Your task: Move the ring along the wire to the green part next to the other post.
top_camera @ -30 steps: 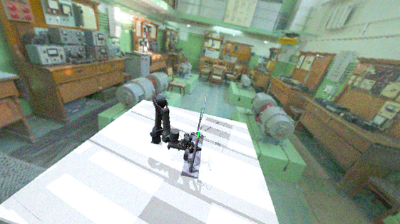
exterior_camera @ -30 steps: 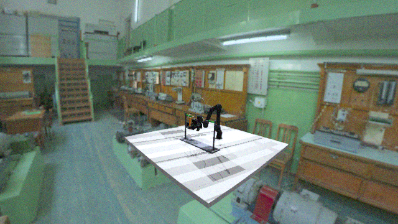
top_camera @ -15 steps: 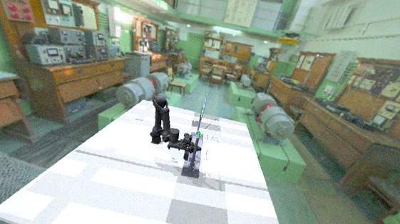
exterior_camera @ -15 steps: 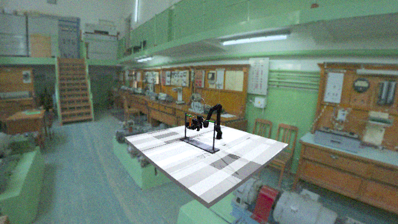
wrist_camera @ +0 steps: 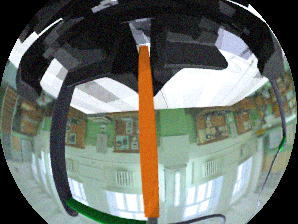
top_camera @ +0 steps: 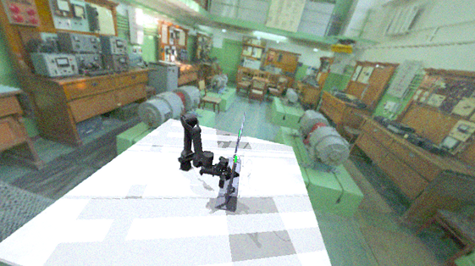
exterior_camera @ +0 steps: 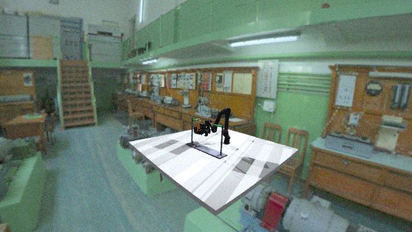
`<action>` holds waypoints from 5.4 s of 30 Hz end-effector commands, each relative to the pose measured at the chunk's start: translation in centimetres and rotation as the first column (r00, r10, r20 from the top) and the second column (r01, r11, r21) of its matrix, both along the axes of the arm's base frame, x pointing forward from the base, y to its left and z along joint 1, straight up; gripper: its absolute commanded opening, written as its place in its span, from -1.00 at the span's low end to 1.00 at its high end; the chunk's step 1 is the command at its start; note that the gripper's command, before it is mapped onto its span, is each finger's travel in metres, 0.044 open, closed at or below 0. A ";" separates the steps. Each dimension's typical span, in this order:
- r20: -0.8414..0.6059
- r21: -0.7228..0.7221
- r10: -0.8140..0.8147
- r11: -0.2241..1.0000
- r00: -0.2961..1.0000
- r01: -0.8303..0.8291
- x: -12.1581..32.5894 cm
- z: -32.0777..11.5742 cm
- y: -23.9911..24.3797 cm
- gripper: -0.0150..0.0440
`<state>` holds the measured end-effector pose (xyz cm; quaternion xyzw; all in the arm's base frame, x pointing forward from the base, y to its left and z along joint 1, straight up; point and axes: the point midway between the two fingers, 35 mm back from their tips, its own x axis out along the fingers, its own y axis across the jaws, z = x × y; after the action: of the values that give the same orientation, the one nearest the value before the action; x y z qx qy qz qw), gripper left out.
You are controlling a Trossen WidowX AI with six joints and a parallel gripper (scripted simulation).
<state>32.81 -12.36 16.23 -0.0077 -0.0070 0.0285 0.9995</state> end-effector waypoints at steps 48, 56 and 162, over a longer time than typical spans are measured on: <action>-0.043 0.493 0.037 0.870 0.998 -0.011 -0.8 2.1 10.4 -1.00; -0.113 0.597 0.098 0.802 0.989 -0.011 -1.8 3.2 12.0 -1.00; 0.158 0.922 0.537 -0.380 0.828 0.070 -6.9 25.6 13.1 -1.00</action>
<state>25.98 0.73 41.73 0.8144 0.1580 0.2343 0.5068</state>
